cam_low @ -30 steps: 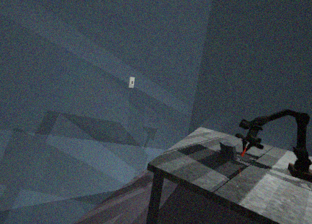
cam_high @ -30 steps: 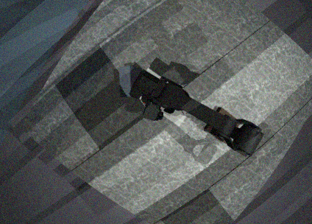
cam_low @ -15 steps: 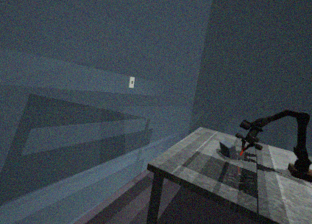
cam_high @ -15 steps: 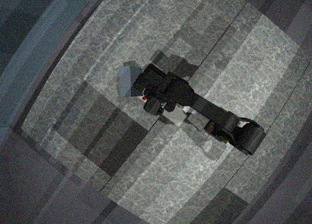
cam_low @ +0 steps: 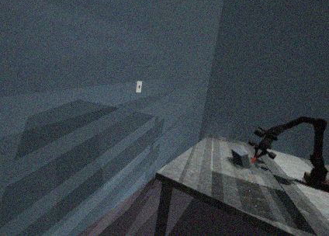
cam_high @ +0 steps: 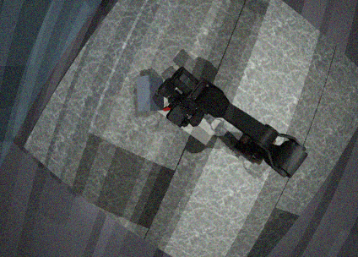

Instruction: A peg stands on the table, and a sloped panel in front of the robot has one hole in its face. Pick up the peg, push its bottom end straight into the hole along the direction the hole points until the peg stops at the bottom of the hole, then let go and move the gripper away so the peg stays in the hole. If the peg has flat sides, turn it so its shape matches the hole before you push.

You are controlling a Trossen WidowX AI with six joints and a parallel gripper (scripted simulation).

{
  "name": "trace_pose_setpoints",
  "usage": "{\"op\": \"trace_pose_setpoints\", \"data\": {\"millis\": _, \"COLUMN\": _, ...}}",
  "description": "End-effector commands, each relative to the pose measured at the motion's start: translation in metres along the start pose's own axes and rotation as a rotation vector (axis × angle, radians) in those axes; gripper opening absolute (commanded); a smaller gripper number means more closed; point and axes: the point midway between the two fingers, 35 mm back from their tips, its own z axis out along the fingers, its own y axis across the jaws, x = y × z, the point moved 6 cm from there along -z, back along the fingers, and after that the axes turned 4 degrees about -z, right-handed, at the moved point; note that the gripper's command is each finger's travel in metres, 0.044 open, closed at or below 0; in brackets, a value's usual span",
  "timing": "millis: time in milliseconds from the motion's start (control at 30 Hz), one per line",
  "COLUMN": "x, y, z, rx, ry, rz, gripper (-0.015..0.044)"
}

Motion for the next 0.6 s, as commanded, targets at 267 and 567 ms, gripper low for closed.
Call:
{"op": "trace_pose_setpoints", "data": {"millis": 267, "x": 0.013, "y": 0.002, "z": -0.005, "rx": 0.064, "ry": -0.051, "rz": 0.107, "gripper": 0.0}}
{"op": "trace_pose_setpoints", "data": {"millis": 567, "x": 0.024, "y": 0.004, "z": -0.009, "rx": 0.109, "ry": -0.09, "rz": 0.186, "gripper": 0.0}}
